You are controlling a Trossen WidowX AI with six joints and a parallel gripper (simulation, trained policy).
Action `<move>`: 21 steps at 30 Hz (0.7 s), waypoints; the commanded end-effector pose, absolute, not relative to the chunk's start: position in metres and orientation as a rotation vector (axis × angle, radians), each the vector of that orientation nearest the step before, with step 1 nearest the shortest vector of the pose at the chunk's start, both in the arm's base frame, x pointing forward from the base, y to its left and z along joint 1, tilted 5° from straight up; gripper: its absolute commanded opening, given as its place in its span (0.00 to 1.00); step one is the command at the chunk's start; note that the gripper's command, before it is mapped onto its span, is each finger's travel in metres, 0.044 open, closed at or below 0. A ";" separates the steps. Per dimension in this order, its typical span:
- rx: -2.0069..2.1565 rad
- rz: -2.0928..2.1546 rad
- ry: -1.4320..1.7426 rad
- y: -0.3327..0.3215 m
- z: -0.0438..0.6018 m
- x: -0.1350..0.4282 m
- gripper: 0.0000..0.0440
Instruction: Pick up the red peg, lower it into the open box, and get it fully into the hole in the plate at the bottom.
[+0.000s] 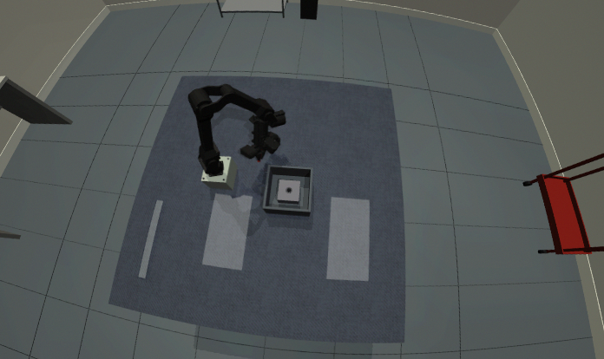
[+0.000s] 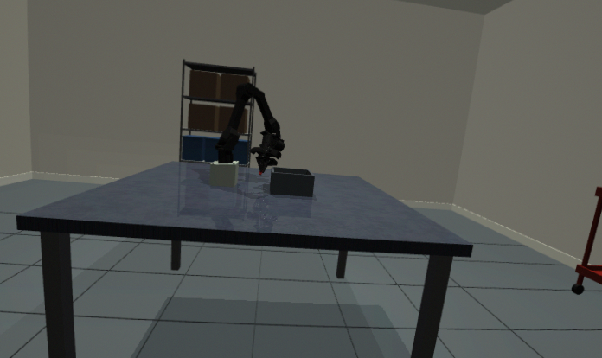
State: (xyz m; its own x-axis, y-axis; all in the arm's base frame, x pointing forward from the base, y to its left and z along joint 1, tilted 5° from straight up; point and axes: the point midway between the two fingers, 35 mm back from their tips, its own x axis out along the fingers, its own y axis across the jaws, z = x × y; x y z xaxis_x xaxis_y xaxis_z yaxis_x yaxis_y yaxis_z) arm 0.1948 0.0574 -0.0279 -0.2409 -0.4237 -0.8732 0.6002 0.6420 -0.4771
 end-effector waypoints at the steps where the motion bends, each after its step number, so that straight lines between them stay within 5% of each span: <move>1: 0.148 -0.964 1.519 0.053 -0.016 0.204 0.00; 21: 0.268 -1.057 1.389 0.007 0.046 0.259 0.00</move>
